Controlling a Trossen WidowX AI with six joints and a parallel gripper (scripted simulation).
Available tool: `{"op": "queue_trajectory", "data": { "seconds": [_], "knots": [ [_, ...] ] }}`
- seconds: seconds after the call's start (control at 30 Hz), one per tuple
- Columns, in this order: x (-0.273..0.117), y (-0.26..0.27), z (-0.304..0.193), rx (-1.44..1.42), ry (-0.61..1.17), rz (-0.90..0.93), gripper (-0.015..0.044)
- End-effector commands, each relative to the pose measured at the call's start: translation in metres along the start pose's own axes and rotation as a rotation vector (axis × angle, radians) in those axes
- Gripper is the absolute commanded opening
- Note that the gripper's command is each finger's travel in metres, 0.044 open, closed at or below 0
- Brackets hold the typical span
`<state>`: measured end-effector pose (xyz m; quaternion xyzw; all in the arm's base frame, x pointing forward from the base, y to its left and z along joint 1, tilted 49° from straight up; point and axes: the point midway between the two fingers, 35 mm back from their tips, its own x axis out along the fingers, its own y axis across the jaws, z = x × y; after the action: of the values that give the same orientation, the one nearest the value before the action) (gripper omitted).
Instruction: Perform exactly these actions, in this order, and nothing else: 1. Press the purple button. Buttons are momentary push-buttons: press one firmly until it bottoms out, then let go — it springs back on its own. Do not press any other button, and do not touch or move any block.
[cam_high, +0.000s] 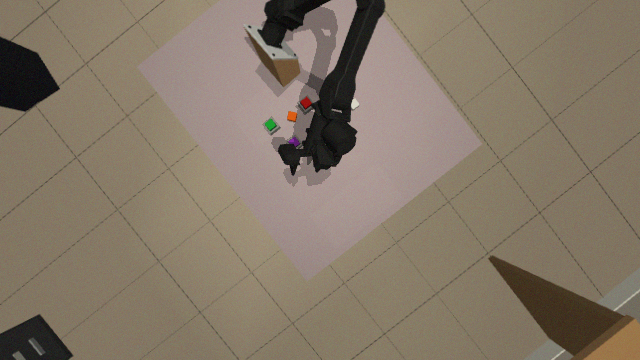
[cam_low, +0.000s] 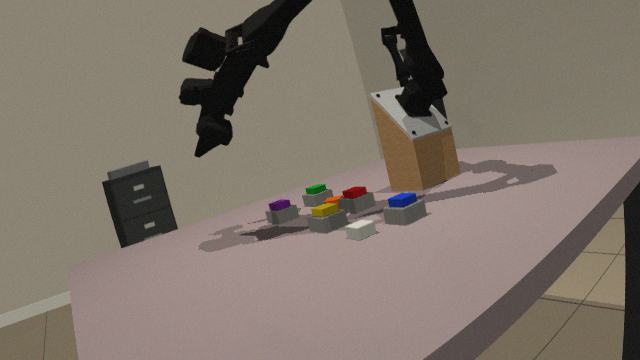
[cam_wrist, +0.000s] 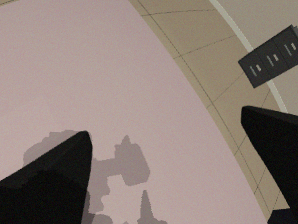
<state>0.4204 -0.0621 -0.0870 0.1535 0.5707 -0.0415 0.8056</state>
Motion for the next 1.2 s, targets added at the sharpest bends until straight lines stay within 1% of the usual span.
{"op": "queue_trajectory", "data": {
  "seconds": [0.0,0.1,0.17,0.2,0.8,0.87,0.97,1.17],
  "knots": [
    [0.008,-0.016,-0.079,-0.225,0.386,0.295,0.0400],
    [-0.001,-0.015,-0.106,-0.272,0.489,0.484,0.0400],
    [-0.011,-0.013,-0.121,-0.286,0.529,0.635,0.0400],
    [-0.014,-0.012,-0.124,-0.287,0.534,0.677,0.0400],
    [-0.014,-0.012,-0.125,-0.287,0.535,0.689,0.0400],
    [-0.005,-0.005,-0.132,-0.287,0.535,0.689,0.0348],
    [0.023,0.019,-0.157,-0.287,0.535,0.692,0.0269],
    [0.025,0.021,-0.160,-0.287,0.536,0.692,0.0111]
  ]
}}
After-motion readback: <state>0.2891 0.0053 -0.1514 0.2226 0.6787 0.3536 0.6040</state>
